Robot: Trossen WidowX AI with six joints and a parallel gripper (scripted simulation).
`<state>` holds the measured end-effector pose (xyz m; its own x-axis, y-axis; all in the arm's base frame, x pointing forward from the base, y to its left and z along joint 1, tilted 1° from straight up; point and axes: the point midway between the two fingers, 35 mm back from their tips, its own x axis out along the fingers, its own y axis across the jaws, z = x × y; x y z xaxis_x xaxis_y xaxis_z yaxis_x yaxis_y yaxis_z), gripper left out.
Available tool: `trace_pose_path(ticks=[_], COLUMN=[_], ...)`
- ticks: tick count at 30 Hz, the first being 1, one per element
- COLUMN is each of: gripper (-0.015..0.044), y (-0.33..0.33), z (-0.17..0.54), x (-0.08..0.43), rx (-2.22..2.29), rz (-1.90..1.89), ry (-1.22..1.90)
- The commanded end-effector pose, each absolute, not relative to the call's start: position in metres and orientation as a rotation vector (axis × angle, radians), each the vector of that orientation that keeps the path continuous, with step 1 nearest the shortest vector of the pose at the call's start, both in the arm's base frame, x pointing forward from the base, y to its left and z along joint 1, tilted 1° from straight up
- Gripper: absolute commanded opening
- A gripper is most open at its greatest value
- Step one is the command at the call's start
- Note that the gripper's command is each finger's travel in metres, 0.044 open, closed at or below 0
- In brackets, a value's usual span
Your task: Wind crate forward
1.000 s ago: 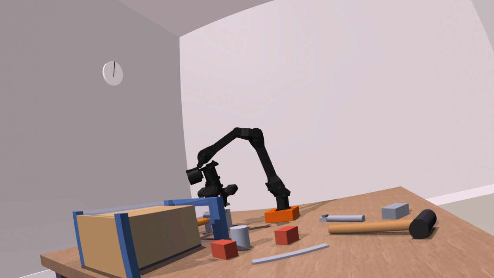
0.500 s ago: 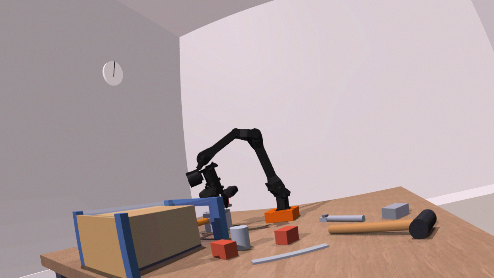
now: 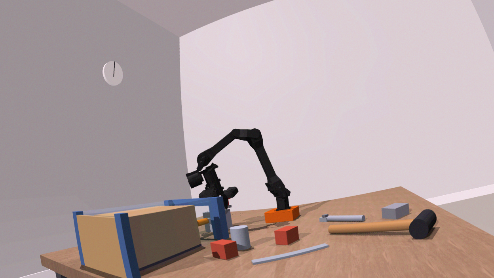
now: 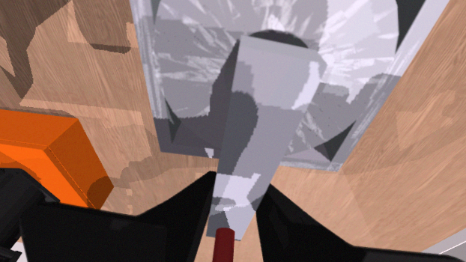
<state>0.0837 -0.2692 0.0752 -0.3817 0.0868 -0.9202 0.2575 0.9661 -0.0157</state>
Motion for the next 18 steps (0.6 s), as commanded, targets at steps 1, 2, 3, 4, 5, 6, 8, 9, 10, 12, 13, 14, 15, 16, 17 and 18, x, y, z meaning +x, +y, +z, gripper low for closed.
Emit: trace_pose_path(ticks=[1,2,3,4,5,6,8,9,10,12,13,14,15,16,17,18], gripper=[0.0184,0.021,0.0236,0.0263,0.0289,0.0315,0.0368,0.0394,0.042,0.044,0.044,0.044,0.044,0.044,0.044,0.044], y=[-0.269,-0.269,-0.269,-0.269,-0.269,-0.269,-0.269,-0.269,-0.269,-0.269,-0.269,-0.269,-0.269,-0.27,-0.271,-0.272], z=[0.076,0.076,0.076,0.076,0.076,0.076,0.076,0.076,0.076,0.076,0.076,0.076,0.076,0.078,0.083,0.091], x=[0.084,0.084,0.084,0.084,0.084,0.084,0.084,0.084,0.084,0.084,0.084,0.084,0.084,0.084,0.084,0.085], rx=[0.247,0.247,0.247,0.247,0.247,0.247,0.247,0.247,0.247,0.247,0.247,0.247,0.247,0.248,0.249,0.25], rz=[-0.186,-0.186,-0.186,-0.186,-0.186,-0.186,-0.186,-0.186,-0.186,-0.186,-0.186,-0.186,-0.186,-0.187,-0.187,-0.189], ry=[1.962,1.962,1.962,1.962,1.962,1.962,1.962,1.962,1.962,1.962,1.962,1.962,1.962,1.952,1.935,1.909])
